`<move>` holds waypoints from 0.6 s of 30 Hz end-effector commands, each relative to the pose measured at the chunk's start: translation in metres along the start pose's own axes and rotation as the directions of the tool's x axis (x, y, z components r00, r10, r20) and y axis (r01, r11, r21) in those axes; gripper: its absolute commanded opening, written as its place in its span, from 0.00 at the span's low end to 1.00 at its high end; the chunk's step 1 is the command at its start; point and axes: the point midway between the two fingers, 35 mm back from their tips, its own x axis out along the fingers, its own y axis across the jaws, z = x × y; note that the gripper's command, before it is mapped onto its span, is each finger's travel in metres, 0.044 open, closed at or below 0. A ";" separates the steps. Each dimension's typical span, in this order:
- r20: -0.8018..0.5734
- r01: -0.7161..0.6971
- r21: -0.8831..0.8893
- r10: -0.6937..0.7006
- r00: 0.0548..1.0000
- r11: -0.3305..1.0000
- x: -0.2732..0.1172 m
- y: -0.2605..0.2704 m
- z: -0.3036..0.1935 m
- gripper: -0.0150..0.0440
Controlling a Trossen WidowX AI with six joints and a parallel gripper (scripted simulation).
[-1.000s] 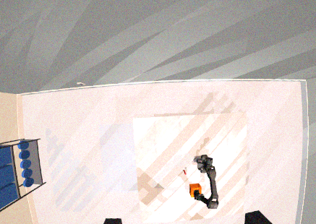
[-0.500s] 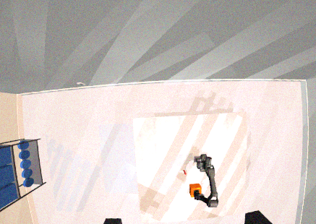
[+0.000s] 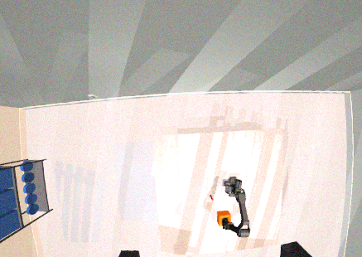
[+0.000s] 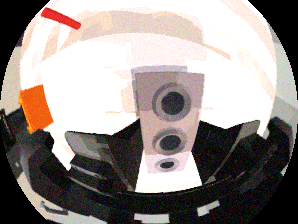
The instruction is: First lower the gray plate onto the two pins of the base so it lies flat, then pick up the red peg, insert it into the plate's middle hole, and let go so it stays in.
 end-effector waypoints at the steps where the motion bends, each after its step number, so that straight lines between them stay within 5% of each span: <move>1: 0.000 0.001 0.000 -0.001 1.000 1.000 -0.001 0.000 0.000 0.48; 13: 0.000 0.001 0.000 -0.001 1.000 1.000 -0.001 0.000 0.000 1.00; 18: 0.000 0.002 0.000 -0.002 1.000 1.000 -0.011 -0.002 0.000 1.00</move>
